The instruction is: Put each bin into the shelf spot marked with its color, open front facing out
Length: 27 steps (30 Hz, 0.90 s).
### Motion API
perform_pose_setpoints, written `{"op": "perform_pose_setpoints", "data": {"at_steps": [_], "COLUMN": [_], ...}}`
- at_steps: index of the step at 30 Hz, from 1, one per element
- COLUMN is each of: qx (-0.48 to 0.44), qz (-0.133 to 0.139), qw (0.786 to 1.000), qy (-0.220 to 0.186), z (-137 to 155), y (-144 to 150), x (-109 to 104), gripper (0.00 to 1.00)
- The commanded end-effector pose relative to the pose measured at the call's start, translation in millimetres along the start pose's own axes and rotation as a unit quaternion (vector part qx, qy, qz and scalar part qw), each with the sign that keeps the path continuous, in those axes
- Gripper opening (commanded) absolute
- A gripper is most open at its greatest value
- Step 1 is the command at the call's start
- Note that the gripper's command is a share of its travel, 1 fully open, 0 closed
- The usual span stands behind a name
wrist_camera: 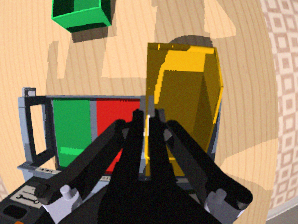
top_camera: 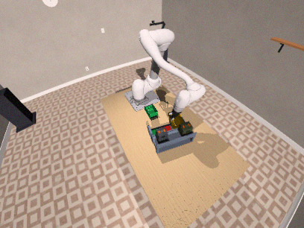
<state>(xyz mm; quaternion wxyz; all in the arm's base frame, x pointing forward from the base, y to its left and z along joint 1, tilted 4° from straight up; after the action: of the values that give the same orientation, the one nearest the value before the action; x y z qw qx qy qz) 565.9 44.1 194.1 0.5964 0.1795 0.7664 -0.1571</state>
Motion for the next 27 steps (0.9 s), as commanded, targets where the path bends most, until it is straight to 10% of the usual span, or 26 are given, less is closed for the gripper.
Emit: {"op": "perform_pose_setpoints", "data": {"at_steps": [1,27], "qx": [-0.002,-0.002], "qz": [-0.002,-0.002], "qw": [1.0,1.0], "qy": [0.001,0.0], "z": [1.8,4.1], "y": [-2.2,-1.8], "x": [1.0,8.4], "gripper": [0.1,0.1]}}
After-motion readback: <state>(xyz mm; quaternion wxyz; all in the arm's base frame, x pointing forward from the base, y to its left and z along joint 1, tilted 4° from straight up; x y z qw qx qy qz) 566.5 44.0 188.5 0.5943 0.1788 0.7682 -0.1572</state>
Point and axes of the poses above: the point where the finger pads meet when closed, its own x axis out along the fingers, its own y axis across the jaws, z = x × y, the point moved 7 cm from there along -x, back along the fingers, and after that the axes turned 10 degrees about x, right-handed, at the moved point
